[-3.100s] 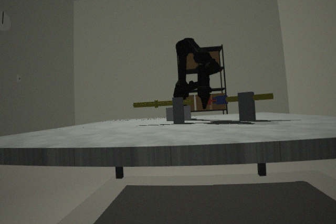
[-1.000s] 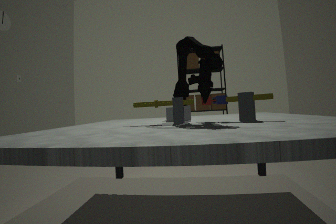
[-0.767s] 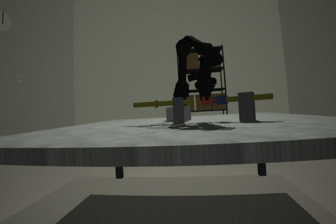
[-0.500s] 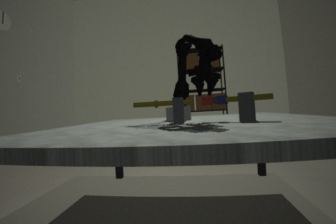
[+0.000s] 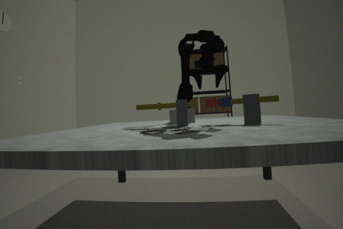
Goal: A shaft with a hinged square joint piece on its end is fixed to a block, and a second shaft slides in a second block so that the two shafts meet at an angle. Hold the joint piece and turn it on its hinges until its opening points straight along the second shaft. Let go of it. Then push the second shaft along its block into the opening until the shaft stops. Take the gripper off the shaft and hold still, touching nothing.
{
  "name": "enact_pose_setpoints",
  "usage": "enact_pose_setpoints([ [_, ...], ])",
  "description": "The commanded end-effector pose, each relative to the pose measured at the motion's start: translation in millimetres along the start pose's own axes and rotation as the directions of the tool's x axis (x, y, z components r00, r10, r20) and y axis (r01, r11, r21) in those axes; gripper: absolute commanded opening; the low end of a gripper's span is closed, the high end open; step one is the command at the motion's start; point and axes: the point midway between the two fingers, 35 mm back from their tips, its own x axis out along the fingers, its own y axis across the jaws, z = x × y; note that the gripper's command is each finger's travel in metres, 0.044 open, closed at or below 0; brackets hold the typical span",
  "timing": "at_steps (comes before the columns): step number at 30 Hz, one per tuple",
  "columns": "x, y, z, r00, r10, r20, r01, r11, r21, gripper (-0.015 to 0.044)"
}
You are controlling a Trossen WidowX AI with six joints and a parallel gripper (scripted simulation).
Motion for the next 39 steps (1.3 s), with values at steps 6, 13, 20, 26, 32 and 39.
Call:
enact_pose_setpoints([
  [6, -29, -4, -1, 1.000, 0.028, -0.008, -0.030, 0.956, -0.292, 0.0440],
  [13, -50, -9, -2, 0.999, 0.042, -0.017, -0.045, 0.859, -0.510, 0.0440],
  [20, -54, -10, -3, 0.999, 0.045, -0.019, -0.048, 0.832, -0.552, 0.0440],
  [26, -57, -11, -2, 0.999, 0.044, -0.022, -0.048, 0.828, -0.559, 0.0440],
  [32, -48, -18, 6, 0.995, 0.070, -0.071, -0.094, 0.909, -0.406, 0.0440],
  [39, -37, -28, 15, 0.985, 0.114, -0.131, -0.137, 0.973, -0.184, 0.0440],
])
